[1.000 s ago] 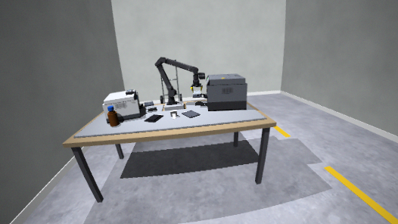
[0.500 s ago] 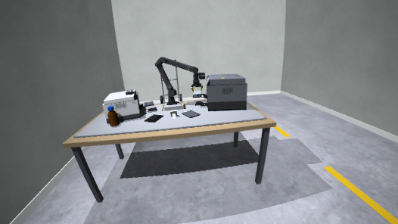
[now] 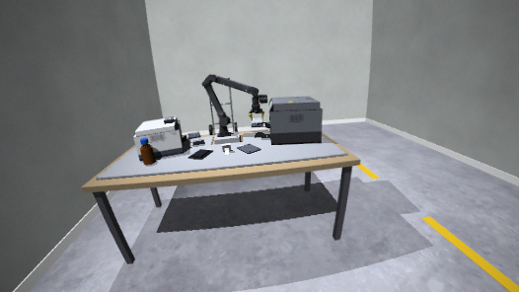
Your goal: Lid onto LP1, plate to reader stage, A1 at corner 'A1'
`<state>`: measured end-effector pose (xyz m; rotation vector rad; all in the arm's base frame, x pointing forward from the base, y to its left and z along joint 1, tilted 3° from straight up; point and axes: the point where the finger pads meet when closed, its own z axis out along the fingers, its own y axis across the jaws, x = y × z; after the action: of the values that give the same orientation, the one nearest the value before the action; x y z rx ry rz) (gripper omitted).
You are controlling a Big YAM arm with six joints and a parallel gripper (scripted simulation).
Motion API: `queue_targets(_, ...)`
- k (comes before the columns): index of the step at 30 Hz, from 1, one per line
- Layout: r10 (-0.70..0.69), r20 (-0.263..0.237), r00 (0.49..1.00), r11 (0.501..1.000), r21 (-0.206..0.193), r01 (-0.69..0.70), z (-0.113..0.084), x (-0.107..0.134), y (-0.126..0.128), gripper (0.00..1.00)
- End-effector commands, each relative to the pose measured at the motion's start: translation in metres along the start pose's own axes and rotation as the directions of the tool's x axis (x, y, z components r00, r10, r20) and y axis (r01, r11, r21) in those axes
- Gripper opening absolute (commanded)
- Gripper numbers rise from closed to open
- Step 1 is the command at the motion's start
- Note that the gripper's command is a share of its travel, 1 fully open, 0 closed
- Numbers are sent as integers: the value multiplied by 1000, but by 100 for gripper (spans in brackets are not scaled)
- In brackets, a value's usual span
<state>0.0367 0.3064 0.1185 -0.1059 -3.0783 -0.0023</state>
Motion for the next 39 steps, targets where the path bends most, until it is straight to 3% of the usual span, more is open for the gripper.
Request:
queue_targets(1, 6, 1, 1000, 1000, 1, -6, 4, 3, 4, 86)
queue_targets(39, 3, -1, 1000, 1000, 21, -3, 14, 4, -1, 86)
